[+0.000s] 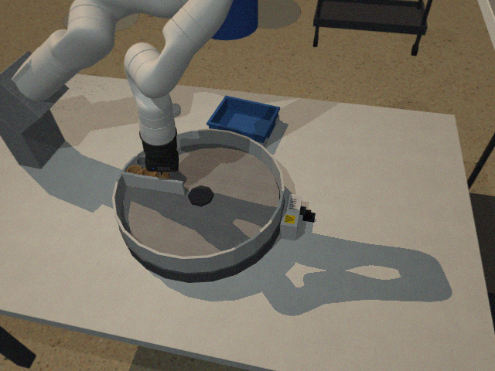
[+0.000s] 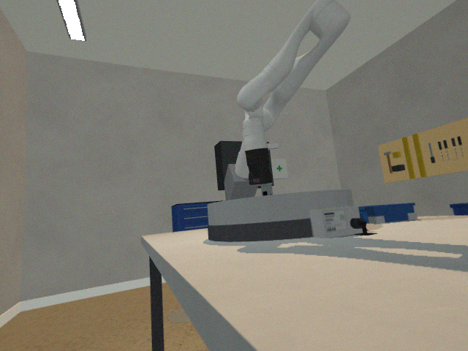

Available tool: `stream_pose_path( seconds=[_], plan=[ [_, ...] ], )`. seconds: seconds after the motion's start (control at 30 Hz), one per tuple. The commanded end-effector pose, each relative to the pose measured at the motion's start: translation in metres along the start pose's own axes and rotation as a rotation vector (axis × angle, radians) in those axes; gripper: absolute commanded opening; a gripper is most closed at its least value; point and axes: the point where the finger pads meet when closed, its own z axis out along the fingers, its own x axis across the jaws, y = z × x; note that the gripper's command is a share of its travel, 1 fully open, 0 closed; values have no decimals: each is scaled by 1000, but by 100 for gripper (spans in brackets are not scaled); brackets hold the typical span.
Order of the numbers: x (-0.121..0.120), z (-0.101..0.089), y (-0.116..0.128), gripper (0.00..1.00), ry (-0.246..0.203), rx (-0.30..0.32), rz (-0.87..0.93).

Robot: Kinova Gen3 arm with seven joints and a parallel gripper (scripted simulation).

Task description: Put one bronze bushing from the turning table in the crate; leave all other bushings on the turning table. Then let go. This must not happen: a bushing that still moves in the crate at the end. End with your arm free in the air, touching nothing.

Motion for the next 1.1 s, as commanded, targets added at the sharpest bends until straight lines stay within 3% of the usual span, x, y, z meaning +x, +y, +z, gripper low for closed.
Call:
stream_pose_path(
  seconds=[0.0,0.2,0.23,0.37,0.77,0.8,0.93,1.07],
  plan=[
    [-1,0,0,45,110,-132,11],
    [-1,0,0,45,110,-132,11],
    [0,0,0,45,23,-27,3],
    [-1,0,0,45,110,-132,11],
    [-1,0,0,45,110,-132,11],
    [0,0,1,45,24,-27,4],
    [-1,0,0,45,110,-132,11],
    [-1,0,0,45,110,-132,11]
  ],
)
